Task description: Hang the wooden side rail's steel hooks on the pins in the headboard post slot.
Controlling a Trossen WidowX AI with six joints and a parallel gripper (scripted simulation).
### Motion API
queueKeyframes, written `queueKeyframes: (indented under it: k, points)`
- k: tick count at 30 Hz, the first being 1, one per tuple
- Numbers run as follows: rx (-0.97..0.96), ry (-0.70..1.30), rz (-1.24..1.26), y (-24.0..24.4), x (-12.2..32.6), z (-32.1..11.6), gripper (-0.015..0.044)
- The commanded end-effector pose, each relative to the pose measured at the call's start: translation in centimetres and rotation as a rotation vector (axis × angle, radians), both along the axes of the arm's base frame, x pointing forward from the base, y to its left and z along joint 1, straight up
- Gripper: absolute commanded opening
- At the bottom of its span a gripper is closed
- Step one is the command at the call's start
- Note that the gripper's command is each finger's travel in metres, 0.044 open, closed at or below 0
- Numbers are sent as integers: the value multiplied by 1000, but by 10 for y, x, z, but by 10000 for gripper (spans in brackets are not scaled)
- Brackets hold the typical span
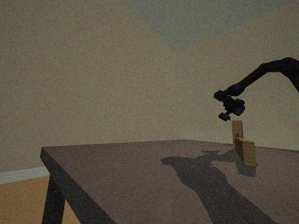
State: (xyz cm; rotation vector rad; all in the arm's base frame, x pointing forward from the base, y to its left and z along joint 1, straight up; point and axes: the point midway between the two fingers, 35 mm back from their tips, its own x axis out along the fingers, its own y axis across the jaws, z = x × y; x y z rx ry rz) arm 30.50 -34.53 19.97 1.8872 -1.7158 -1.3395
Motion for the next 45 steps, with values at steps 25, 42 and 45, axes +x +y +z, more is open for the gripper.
queueKeyframes:
  k: [25, 42, 45]
  points:
    - [137, 716, 550, 30, -2, 20, 440]
    - [-46, 1951, 1527, 89, -8, 5, 440]
    - [-157, 2174, 1678, 101, -9, 2, 440]
